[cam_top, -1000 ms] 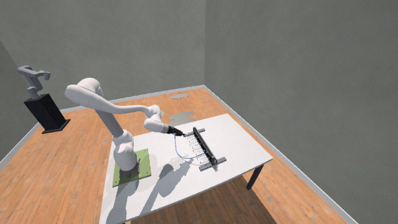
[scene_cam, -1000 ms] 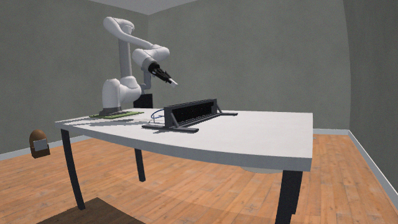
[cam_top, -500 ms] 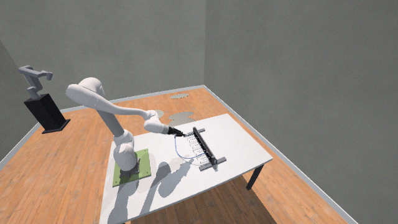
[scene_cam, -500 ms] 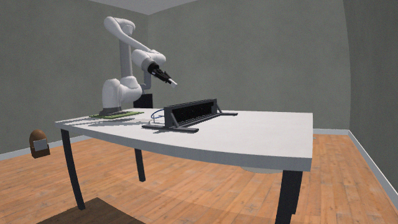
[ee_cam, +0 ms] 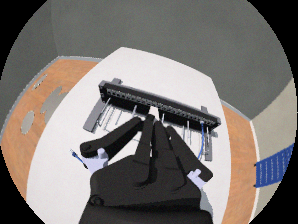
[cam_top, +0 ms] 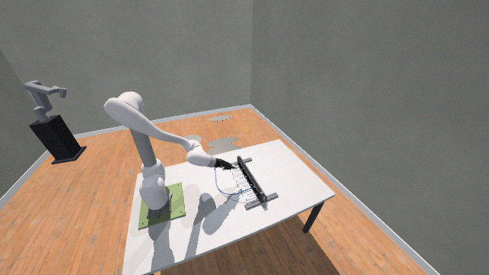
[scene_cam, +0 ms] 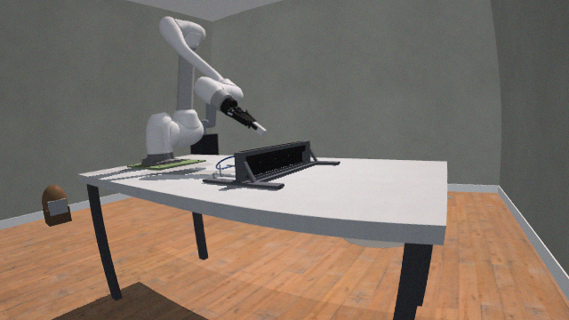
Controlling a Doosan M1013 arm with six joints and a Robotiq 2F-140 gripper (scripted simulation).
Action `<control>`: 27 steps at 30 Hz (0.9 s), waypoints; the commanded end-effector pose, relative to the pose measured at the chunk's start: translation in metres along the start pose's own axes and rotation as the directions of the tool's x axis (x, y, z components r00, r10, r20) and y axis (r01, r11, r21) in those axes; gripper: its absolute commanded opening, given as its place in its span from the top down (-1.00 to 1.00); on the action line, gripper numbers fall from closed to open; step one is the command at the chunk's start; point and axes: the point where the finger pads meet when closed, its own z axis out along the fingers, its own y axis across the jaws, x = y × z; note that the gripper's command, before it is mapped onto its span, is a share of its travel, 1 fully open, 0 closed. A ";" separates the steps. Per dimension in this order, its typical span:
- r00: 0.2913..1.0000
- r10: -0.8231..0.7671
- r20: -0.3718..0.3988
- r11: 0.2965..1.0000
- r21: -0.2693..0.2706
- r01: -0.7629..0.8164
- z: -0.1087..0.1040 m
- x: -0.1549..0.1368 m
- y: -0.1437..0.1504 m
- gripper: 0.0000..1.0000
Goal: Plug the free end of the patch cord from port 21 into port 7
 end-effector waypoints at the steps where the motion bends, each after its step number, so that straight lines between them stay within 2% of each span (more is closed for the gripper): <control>1: 1.000 0.000 -0.001 1.000 0.000 0.000 0.032 0.001 0.000 1.00; 3: 1.000 0.000 -0.001 1.000 0.000 0.000 0.045 0.001 0.000 1.00; 5: 1.000 0.000 -0.001 1.000 0.000 0.000 0.045 0.001 0.000 1.00; 10: 1.000 0.000 -0.001 1.000 0.000 0.000 0.063 0.001 0.000 1.00; 27: 1.000 0.000 -0.001 1.000 0.000 0.000 0.064 0.001 0.000 1.00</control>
